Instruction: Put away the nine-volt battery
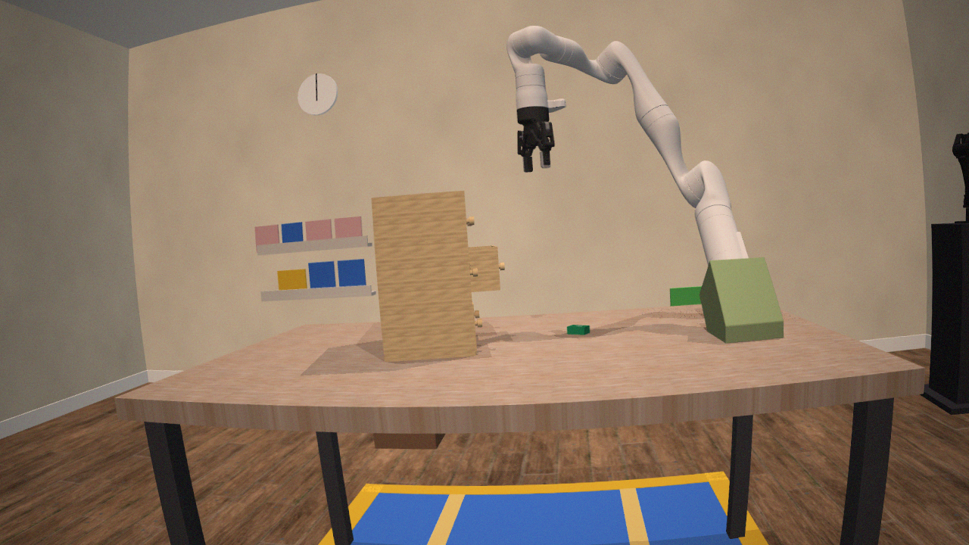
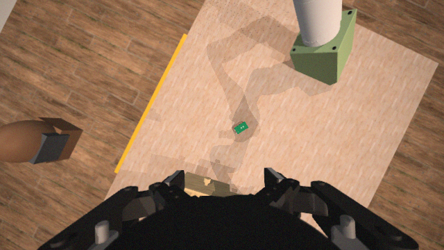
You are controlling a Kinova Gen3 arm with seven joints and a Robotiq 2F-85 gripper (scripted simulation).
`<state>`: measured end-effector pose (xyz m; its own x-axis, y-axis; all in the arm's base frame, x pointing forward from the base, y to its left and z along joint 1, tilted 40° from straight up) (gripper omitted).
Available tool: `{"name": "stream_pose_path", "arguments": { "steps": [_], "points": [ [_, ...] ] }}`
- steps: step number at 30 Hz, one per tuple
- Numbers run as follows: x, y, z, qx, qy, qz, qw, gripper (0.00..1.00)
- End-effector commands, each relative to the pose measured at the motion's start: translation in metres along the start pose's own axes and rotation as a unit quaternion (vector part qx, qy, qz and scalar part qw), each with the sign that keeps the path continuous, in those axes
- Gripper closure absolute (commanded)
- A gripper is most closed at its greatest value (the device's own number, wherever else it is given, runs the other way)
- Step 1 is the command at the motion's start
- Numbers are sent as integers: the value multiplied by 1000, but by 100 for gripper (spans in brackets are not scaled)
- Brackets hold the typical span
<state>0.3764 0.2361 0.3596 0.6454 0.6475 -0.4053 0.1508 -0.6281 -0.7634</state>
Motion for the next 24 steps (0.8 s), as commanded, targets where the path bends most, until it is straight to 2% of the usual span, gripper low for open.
{"name": "stream_pose_path", "arguments": {
  "steps": [1,24],
  "points": [
    [-4,-2,2,1,22,4,1000,0],
    [-10,-8,5,2,104,4,995,0]
  ]
}}
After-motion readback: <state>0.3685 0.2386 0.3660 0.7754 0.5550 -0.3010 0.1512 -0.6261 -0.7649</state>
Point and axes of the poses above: the point where the finger pads meet when closed, its own y axis out along the fingers, its own z axis across the jaws, x = y × z, the point moved 10 cm from there along -y, back along the fingers, and after that the axes turned 13 degrees about -y, right-handed, at the moved point
